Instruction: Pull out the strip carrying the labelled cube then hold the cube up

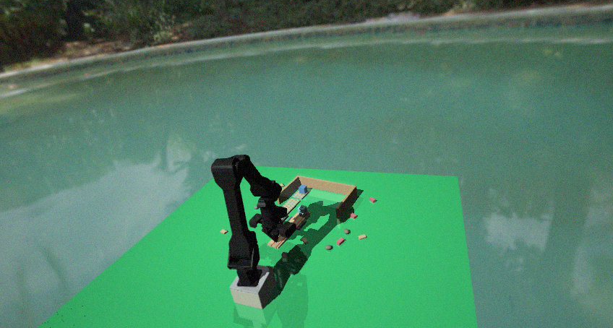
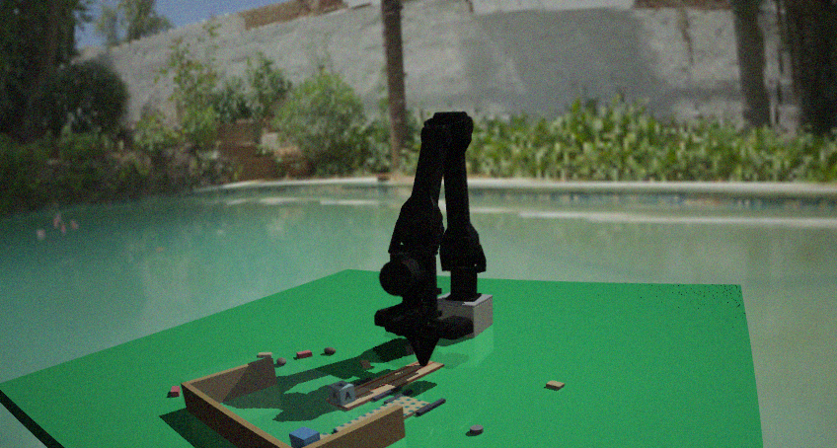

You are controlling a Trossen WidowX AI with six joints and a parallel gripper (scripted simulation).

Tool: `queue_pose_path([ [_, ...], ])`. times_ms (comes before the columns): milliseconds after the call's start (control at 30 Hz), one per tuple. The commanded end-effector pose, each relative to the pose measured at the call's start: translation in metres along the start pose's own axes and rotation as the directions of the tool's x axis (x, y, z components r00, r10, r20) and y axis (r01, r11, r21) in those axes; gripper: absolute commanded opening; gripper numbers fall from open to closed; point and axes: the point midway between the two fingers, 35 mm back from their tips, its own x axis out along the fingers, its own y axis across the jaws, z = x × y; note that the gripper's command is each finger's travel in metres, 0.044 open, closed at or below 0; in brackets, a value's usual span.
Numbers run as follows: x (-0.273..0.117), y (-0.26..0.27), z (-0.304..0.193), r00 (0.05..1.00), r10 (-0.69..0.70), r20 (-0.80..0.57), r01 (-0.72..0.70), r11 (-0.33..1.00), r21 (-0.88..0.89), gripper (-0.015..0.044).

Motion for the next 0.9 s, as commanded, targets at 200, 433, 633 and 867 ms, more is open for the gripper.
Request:
queue_pose_path([
  [200,0.006,-0.002,-0.024,0.999,-0.008,-0.041,0.008,1.0,-0.001,0.0],
  [433,0.006,-0.002,-0.028,0.999,-0.008,-0.041,0.008,1.0,-0.001,0.0],
  [633,0.006,-0.002,-0.028,0.999,-0.008,-0.041,0.008,1.0,-0.001,0.0],
  [867,0.006,-0.002,-0.028,0.999,-0.008,-0.041,0.008,1.0,-0.001,0.0],
])
